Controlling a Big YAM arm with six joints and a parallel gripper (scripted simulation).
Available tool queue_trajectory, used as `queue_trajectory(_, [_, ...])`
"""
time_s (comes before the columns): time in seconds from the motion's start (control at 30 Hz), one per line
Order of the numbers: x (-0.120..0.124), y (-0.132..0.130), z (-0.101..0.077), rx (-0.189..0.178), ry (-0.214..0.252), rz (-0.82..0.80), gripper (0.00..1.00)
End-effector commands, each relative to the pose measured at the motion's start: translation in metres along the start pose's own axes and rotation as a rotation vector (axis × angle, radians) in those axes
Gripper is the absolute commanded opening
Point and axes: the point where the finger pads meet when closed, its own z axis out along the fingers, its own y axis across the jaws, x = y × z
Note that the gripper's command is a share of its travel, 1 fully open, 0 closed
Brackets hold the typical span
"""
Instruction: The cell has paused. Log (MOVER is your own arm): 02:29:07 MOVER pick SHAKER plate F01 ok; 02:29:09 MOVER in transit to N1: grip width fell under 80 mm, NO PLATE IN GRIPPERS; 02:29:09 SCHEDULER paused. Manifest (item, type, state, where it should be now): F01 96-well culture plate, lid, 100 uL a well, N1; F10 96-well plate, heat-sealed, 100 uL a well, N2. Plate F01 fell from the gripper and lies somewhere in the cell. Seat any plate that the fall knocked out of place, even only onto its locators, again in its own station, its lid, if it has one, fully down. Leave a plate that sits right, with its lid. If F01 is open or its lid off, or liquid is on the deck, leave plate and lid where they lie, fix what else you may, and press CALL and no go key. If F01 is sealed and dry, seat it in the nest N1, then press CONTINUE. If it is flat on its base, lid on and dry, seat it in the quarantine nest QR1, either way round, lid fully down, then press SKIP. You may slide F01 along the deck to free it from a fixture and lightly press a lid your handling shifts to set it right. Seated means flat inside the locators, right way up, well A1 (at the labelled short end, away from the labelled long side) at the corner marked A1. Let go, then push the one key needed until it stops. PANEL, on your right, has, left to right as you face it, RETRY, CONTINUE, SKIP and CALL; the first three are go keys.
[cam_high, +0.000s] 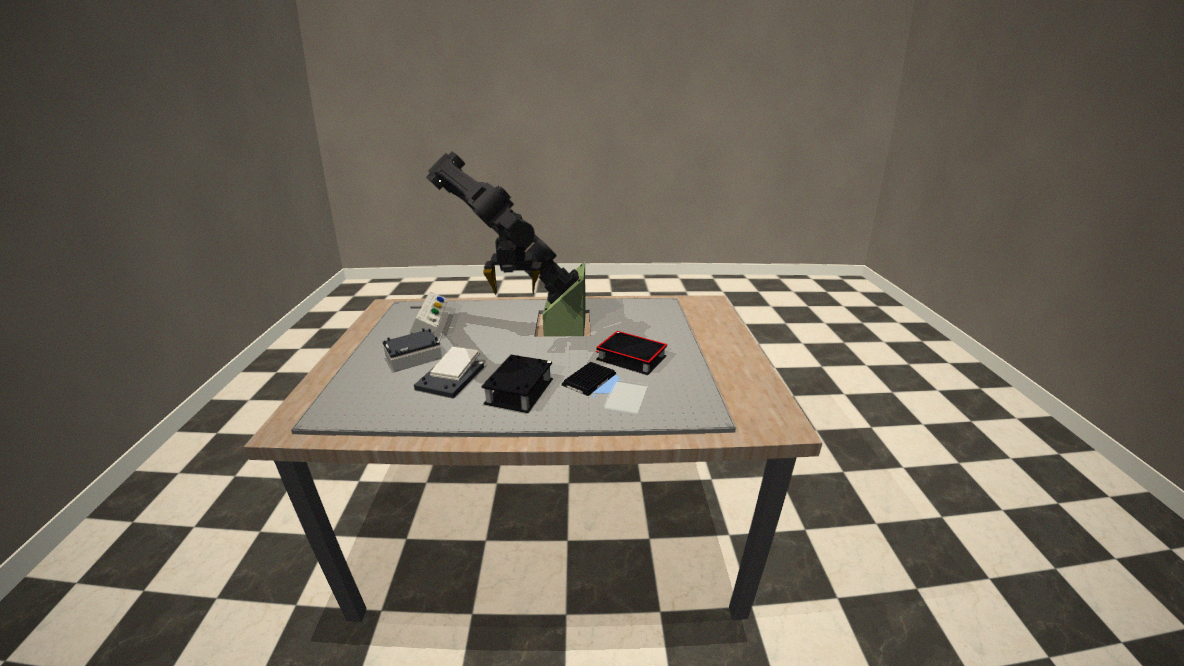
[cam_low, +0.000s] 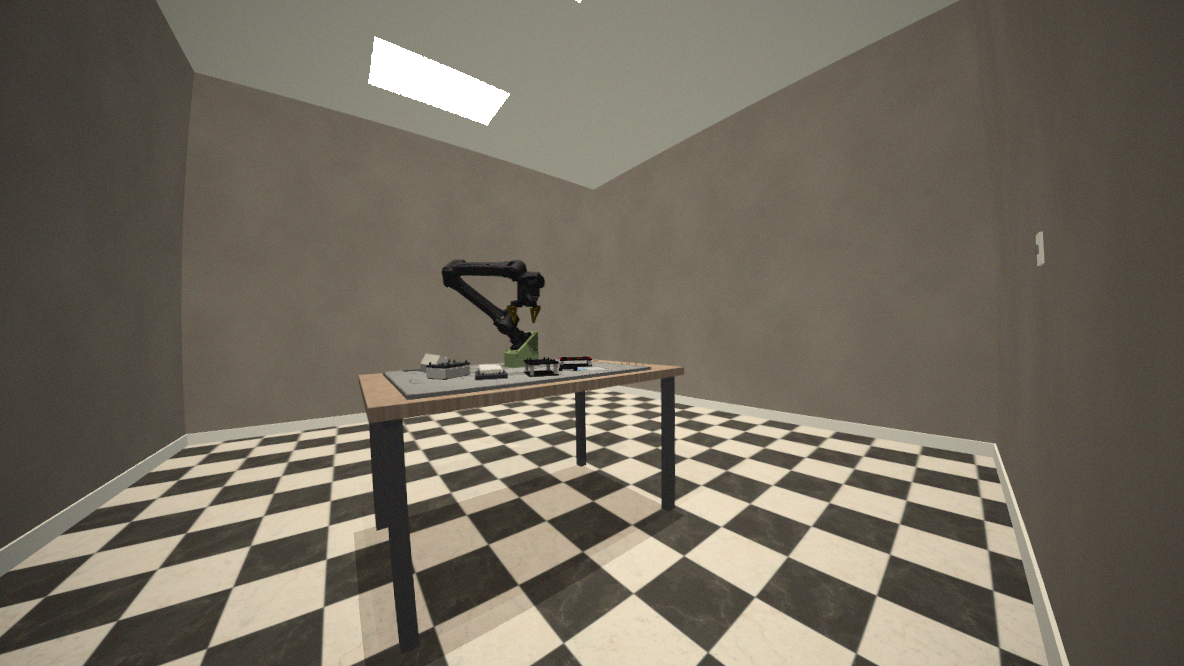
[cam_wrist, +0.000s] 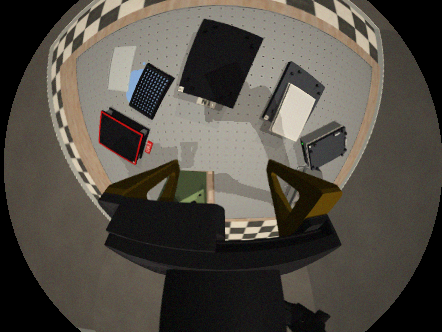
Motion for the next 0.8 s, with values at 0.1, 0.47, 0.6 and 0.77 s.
queue_trajectory(0.1, [-0.0097, -0.0033, -0.0098, -0.009, -0.026, 0.045, 1.0])
queue_trajectory(0.47, [-0.0107, -0.0039, -0.0107, -0.006, -0.024, -0.201, 1.0])
queue_trajectory(0.6, [-0.0107, -0.0039, -0.0107, -0.005, -0.024, -0.3, 1.0])
queue_trajectory(0.77, [-0.0107, -0.0039, -0.0107, -0.003, -0.024, -0.434, 1.0])
